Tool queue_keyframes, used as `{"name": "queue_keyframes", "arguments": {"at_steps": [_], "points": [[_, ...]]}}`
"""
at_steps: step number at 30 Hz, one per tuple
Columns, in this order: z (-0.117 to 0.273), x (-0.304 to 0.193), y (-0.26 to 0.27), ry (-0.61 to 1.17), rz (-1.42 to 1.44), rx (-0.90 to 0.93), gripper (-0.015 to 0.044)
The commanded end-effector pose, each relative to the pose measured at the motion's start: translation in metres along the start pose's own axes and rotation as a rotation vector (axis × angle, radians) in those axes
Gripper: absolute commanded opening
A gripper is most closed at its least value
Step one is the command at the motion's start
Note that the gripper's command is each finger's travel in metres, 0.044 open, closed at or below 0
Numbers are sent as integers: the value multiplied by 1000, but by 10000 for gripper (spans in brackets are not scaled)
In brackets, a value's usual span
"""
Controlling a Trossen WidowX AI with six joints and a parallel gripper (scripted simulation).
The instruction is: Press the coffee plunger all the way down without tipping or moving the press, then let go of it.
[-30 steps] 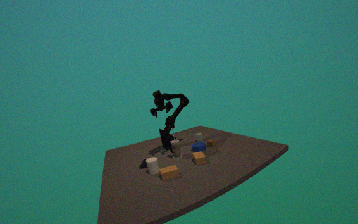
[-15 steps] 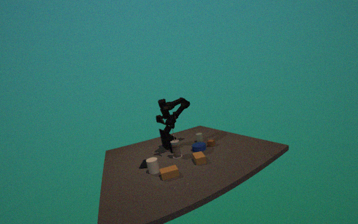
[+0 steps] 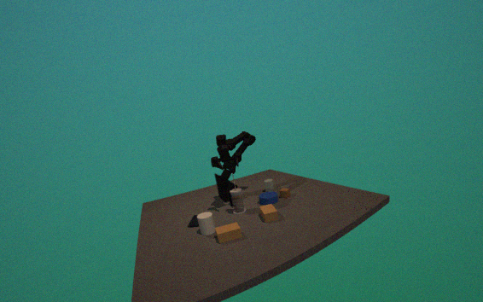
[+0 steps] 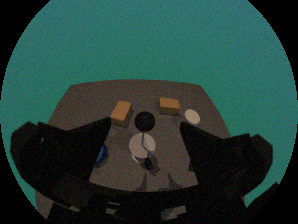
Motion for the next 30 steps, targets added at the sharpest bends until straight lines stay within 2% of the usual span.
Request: {"name": "queue_keyframes", "arguments": {"at_steps": [1,13,25,30], "points": [[-6,-3,0,4,-11,-2,440],[-23,-3,2,-3,-12,2,440],[-23,-3,2,-3,-12,2,125],[-23,-3,2,-3,-12,2,117]]}}
Point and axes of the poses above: the point midway between the two fingers, 35 mm back from their tips, its own z axis back along the fingers, its own y axis across the jaws, x = y × z, the point moved 8 cm from there along z, back along the fingers, and after that the axes turned 2 degrees about z, right-handed, at the moved point
